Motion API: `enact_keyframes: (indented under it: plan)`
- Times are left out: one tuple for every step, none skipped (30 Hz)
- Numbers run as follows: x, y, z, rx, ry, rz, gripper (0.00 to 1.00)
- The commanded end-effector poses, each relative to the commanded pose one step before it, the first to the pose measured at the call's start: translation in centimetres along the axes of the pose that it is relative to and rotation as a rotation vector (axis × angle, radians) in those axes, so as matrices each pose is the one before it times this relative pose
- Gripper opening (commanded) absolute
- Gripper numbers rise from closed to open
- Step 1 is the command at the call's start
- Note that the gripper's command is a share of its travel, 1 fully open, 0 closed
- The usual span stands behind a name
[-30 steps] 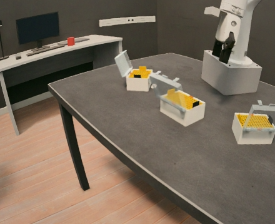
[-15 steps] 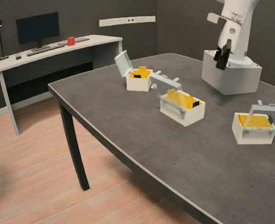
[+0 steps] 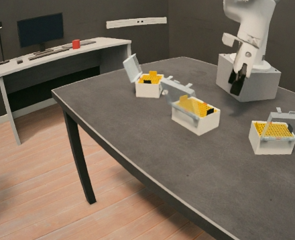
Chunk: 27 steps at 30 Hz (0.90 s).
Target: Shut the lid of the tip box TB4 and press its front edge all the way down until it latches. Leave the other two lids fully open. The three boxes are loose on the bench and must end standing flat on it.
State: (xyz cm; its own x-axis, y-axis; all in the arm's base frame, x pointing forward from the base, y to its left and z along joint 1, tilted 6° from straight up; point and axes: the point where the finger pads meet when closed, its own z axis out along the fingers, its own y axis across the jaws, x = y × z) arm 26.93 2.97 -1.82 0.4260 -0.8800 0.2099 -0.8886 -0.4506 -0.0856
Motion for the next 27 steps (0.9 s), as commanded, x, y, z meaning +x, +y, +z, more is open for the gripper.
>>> enact_keyframes:
  plan:
    - [-0.555, -0.110, 2.511, 0.00662, 0.00007, 0.00092, 1.00]
    - [-0.130, 0.001, 0.483, -0.00001, 0.00000, 0.00000, 1.00]
    - [-0.130, 0.001, 0.483, -0.00001, 0.00000, 0.00000, 1.00]
    - [-0.130, 0.001, 0.483, -0.00001, 0.00000, 0.00000, 1.00]
    - [-0.129, 0.001, 0.483, -0.00001, 0.00000, 0.00000, 1.00]
    - [-0.129, 0.001, 0.483, -0.00001, 0.00000, 0.00000, 1.00]
    - [-0.129, 0.001, 0.483, -0.00001, 0.00000, 0.00000, 1.00]
    - [-0.111, 0.000, 0.414, -0.00001, 0.00000, 0.00000, 1.00]
    - [0.000, 0.000, 0.000, 0.00000, 0.00000, 0.00000, 1.00]
    - [0.000, 0.000, 0.000, 0.00000, 0.00000, 0.00000, 1.00]
    - [0.001, -0.002, 0.001, -0.00001, 0.00001, 0.00000, 1.00]
    - [0.000, 0.000, 0.001, 0.00000, 0.00000, 0.00000, 1.00]
    - [0.000, 0.000, 0.000, 0.00000, 0.00000, 0.00000, 1.00]
    - [0.000, 0.000, 0.000, 0.00000, 0.00000, 0.00000, 1.00]
    - [0.000, 0.000, 0.000, 0.00000, 0.00000, 0.00000, 1.00]
    - [0.000, 0.000, 0.000, 0.00000, 0.00000, 0.00000, 1.00]
    - [0.002, -0.002, -0.006, -0.00001, 0.00000, 0.00000, 1.00]
    - [-0.001, 0.000, 0.002, 0.00000, 0.00000, 0.00000, 1.00]
    - [0.000, 0.000, 0.001, 0.00000, 0.00000, 0.00000, 1.00]
    - [0.000, 0.000, 0.001, 0.00000, 0.00000, 0.00000, 1.00]
    - [0.000, 0.000, 0.001, 0.00000, 0.00000, 0.00000, 1.00]
    - [0.000, 0.000, 0.001, 0.00000, 0.00000, 0.00000, 1.00]
    - [0.000, 0.000, 0.000, 0.00000, 0.00000, 0.00000, 1.00]
    - [0.000, 0.000, 0.000, 0.00000, 0.00000, 0.00000, 1.00]
    - [0.000, 0.000, 0.000, 0.00000, 0.00000, 0.00000, 1.00]
    - [0.000, 0.000, 0.000, 0.00000, 0.00000, 0.00000, 1.00]
    - [0.000, 0.000, 0.000, 0.00000, 0.00000, 0.00000, 1.00]
